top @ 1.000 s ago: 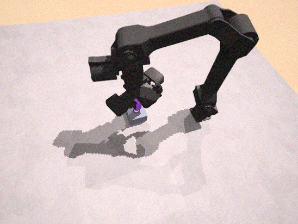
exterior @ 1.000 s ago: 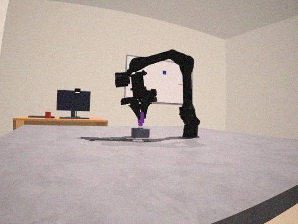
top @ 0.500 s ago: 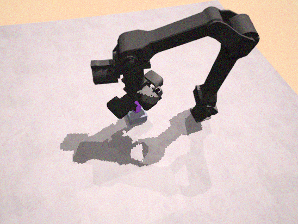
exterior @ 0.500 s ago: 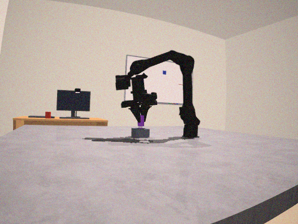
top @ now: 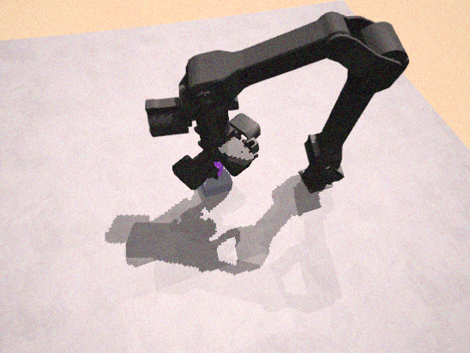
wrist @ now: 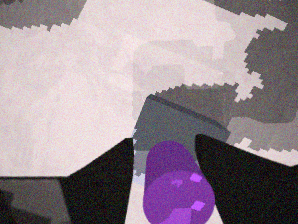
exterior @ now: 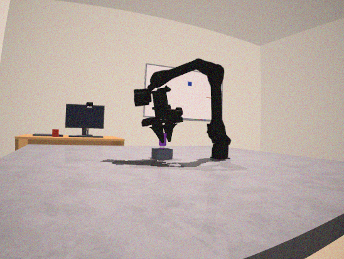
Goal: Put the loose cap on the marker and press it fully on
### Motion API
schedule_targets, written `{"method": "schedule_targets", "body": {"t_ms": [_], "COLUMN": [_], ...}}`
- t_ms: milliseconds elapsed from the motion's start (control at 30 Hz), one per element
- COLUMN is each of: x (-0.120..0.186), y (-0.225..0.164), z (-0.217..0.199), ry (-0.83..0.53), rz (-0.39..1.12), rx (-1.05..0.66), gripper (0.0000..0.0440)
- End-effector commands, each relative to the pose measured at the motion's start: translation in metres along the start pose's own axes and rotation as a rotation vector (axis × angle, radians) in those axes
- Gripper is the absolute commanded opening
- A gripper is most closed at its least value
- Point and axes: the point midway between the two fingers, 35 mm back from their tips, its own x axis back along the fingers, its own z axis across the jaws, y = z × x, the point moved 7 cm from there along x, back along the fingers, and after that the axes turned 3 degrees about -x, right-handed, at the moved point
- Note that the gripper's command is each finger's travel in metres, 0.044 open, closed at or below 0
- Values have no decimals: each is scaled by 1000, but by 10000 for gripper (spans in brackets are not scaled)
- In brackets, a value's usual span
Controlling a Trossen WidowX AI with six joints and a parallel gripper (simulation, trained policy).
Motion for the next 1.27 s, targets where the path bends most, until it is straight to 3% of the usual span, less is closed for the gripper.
{"method": "schedule_targets", "body": {"t_ms": [0,267,467,1233], "x": [-9,-12,-12,49], "y": [7,14,16,20], "z": [9,15,18,16], "ry": [45,45,16,-209], "rz": [-44,-80,-69,62], "rx": [3,-4,-3,25], "gripper": [204,294,440,438]}}
